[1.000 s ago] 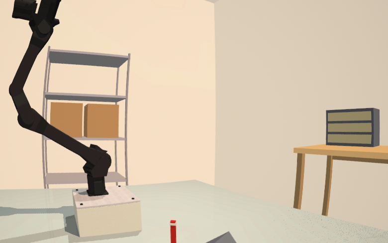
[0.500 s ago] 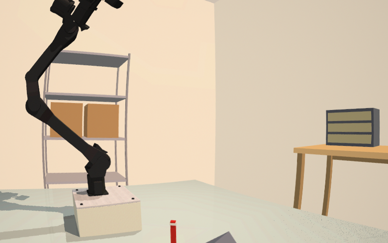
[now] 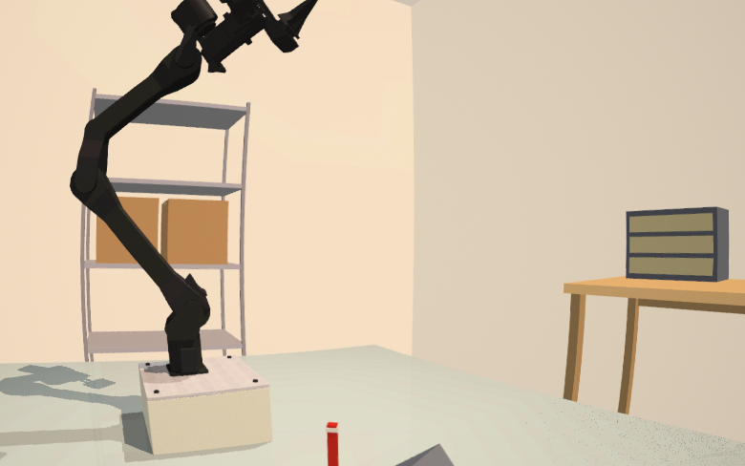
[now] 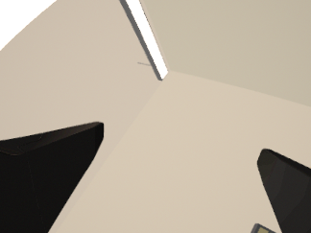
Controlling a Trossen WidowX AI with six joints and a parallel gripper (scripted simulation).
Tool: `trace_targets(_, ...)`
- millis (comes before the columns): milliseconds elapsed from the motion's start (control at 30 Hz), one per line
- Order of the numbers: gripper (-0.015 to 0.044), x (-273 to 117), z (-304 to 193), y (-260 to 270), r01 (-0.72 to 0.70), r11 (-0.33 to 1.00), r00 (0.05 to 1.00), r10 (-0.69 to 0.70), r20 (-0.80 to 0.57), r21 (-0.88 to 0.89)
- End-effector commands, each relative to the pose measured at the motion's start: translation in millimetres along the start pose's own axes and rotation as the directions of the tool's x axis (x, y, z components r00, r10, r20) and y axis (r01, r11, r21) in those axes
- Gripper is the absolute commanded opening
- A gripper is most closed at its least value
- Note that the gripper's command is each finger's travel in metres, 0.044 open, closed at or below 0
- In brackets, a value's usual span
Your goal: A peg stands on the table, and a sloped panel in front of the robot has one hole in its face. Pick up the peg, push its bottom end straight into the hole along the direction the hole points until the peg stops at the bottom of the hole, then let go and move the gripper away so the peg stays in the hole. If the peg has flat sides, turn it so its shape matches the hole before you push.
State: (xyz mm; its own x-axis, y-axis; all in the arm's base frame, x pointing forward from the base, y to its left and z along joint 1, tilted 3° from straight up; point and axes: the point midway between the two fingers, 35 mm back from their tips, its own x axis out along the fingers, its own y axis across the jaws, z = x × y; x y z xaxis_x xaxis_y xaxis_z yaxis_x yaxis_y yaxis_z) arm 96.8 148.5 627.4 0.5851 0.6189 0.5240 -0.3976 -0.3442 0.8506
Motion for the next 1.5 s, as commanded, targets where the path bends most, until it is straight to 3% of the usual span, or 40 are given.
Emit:
trace_targets(0, 0.044, 14, -14, -34, 0.084, 0.993, 0.996, -0.086, -0.016, -0.086)
trace_targets(467, 0.044, 39, -17, -126, 0.311, 0.915, 0.949, -0.312, 0.039, -0.259)
trace_targets(700, 0.044, 49, -16, -196, 0.469, 0.814, 0.876, -0.479, 0.058, -0.343)
trace_targets(1067, 0.044, 40, 2, -308, 0.694, 0.586, 0.68, -0.725, 0.112, -0.418)
trace_targets(1467, 0.044, -1, 39, -410, 0.866, 0.302, 0.393, -0.904, 0.168, -0.399)
